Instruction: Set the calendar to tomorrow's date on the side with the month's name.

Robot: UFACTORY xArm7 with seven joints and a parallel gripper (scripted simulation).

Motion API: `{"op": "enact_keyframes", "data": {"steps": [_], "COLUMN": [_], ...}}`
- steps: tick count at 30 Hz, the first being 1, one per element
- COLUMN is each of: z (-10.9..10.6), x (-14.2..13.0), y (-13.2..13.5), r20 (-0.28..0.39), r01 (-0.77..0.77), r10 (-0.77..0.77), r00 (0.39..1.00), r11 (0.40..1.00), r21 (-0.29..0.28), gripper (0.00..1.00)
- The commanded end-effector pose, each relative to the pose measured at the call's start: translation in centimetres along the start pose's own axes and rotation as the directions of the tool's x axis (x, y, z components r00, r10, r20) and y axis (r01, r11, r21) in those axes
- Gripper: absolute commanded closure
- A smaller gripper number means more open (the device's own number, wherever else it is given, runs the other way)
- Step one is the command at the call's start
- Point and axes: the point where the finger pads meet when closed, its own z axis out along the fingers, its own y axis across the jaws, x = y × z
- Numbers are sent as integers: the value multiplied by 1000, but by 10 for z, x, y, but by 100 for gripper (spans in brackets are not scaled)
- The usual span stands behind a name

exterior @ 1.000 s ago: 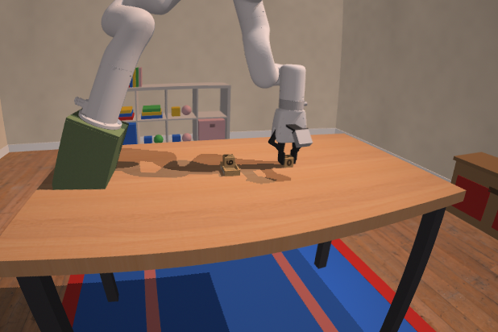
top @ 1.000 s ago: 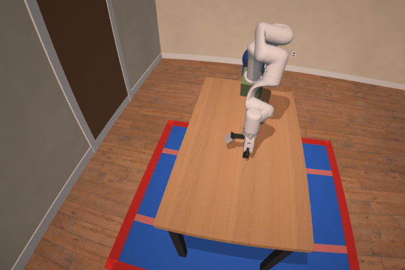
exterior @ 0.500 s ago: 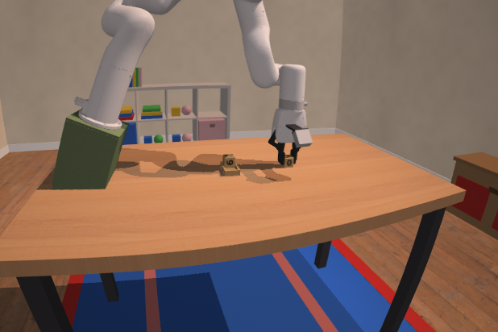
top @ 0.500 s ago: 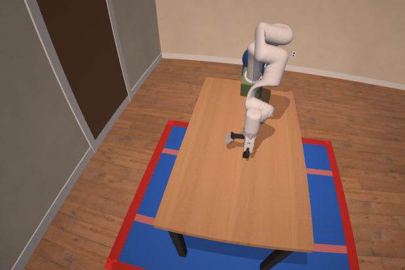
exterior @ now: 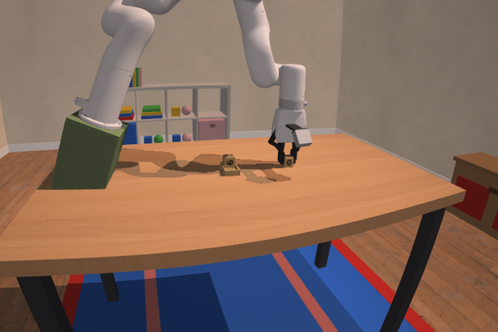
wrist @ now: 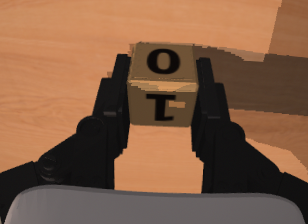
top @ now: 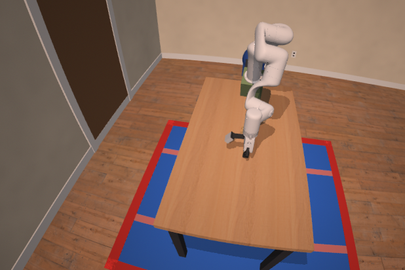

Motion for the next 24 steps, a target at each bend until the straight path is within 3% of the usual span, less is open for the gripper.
{"op": "enact_keyframes", "data": {"steps": [1, 11, 18, 24], "z": [-9, -80, -97, -100], "x": [0, 0, 0, 0], "y": [-2, -2, -2, -2], "r20": [0, 0, 0, 0], "r01": [-1, -1, -1, -1], "r10": [1, 1, 1, 1], "r00": [1000, 1000, 1000, 1000], "r11": [1000, 1000, 1000, 1000], "r21": [5, 5, 5, 5], "gripper": [71, 71, 71, 71]}}
